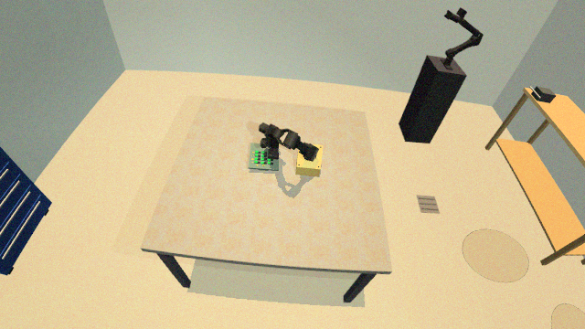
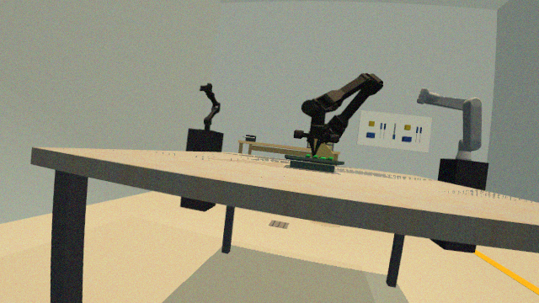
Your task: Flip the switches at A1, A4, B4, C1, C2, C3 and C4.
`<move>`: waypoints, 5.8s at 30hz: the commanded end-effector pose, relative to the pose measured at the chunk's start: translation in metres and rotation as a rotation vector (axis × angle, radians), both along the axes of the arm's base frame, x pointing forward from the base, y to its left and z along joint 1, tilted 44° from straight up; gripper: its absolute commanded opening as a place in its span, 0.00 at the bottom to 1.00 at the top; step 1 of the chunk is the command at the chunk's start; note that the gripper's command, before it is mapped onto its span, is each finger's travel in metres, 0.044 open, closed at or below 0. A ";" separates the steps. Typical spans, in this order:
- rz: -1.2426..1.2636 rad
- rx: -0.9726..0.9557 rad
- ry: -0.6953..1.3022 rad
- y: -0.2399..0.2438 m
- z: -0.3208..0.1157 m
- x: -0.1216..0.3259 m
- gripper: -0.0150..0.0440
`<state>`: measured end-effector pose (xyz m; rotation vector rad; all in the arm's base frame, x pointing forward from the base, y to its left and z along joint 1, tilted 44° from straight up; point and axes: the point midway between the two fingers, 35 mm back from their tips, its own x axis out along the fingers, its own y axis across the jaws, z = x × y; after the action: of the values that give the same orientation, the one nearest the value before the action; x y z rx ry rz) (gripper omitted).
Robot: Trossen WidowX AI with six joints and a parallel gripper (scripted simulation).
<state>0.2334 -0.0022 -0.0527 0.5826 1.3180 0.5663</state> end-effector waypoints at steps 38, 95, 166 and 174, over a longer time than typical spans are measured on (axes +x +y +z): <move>0.016 0.001 0.023 -0.058 0.029 -0.007 0.25; -0.002 0.005 0.003 -0.022 -0.017 0.000 0.25; 0.016 0.001 0.023 -0.063 0.025 -0.007 0.25; 0.016 0.001 0.022 -0.044 0.059 0.032 0.25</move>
<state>0.2363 -0.0571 -0.0207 0.6079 1.3663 0.5650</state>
